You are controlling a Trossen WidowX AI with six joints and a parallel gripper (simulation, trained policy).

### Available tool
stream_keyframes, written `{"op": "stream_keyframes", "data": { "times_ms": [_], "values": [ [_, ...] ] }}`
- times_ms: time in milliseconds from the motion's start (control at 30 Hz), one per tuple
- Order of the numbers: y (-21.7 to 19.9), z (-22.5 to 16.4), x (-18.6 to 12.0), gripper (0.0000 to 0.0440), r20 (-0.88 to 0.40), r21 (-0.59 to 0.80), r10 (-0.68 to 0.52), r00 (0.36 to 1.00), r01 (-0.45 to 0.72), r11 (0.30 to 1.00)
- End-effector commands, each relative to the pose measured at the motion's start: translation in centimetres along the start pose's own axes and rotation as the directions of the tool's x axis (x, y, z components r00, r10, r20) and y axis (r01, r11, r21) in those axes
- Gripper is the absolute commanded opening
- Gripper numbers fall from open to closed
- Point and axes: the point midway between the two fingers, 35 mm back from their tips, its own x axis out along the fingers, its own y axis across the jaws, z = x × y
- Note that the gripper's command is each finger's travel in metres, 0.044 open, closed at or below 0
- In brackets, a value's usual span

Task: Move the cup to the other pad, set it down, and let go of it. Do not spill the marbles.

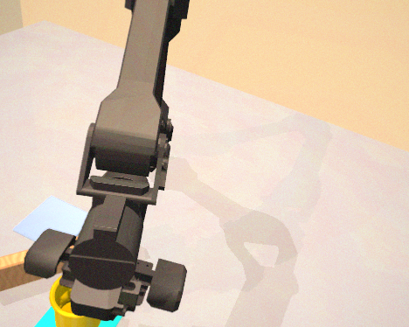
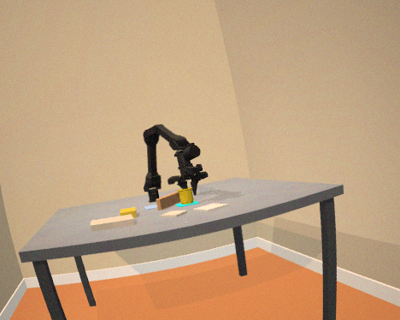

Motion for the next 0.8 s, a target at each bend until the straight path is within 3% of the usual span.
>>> {"op": "stream_keyframes", "data": {
  "times_ms": [0,600,700,767],
  "values": [
    [0.0,0.3,-0.6,0.0151,0.026,0.015,0.019,0.999,-0.020,1.000],
    [-0.3,-0.2,-5.4,0.0203,0.098,0.065,0.081,0.992,-0.088,0.994],
    [-0.5,0.0,-6.5,0.0230,0.122,0.075,0.085,0.989,-0.095,0.993],
    [-0.6,0.2,-7.1,0.0273,0.135,0.082,0.086,0.987,-0.098,0.992]
  ]
}}
